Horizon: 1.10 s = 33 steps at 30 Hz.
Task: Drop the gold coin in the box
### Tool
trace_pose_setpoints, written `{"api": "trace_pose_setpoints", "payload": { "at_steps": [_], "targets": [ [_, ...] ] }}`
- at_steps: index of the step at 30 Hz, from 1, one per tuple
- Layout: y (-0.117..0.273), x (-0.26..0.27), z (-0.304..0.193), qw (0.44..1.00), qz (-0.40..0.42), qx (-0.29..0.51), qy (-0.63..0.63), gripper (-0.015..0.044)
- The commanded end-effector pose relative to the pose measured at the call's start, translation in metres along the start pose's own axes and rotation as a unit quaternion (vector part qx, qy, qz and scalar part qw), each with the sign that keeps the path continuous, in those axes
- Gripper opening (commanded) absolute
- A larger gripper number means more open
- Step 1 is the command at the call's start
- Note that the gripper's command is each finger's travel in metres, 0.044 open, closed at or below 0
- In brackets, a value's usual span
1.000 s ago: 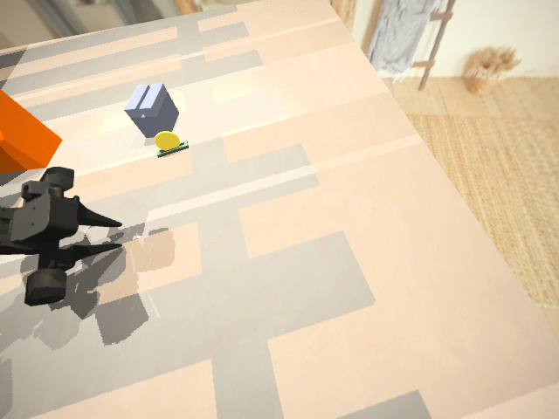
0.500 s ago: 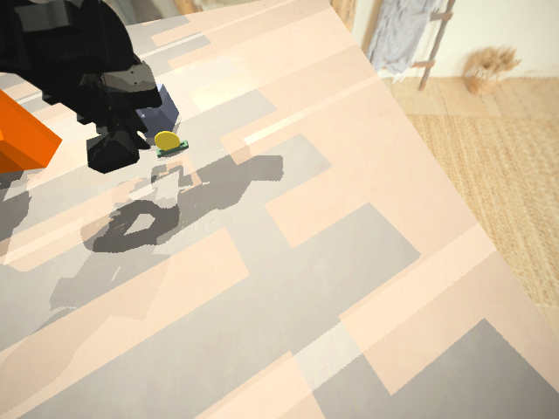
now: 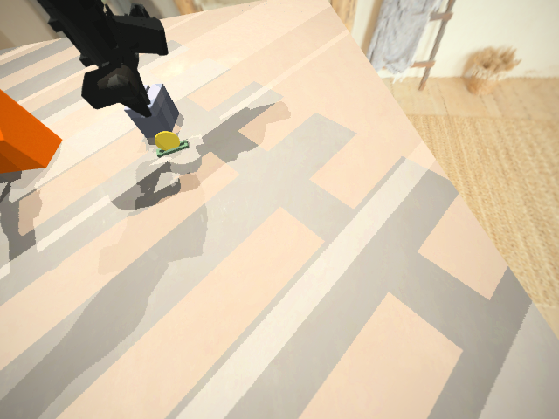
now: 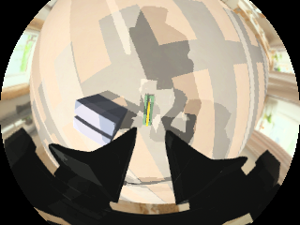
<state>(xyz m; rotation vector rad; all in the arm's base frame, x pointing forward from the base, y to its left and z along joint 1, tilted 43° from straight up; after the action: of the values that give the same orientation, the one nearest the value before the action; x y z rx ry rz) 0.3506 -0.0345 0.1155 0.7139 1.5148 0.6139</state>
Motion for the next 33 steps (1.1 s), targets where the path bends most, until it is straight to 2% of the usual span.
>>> {"api": "trace_pose_setpoints", "payload": {
  "at_steps": [1,33],
  "targets": [
    [-0.021,0.003,-0.003,1.0,-0.004,0.014,0.009,0.0161],
    [-0.067,0.004,-0.003,1.0,-0.004,0.014,0.009,0.0161]
  ]
}}
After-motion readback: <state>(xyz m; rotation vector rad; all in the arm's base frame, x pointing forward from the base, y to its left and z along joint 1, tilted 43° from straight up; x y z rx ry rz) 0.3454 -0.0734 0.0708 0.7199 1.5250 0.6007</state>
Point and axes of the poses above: the point midway between the two fingers, 35 mm back from their tips, its own y axis back along the fingers, its own x axis across the jaws, z = x × y, the point moved 10 cm from there along y, back along the fingers, and after that the axes turned 6 degrees about -y, right-handed, at the moved point
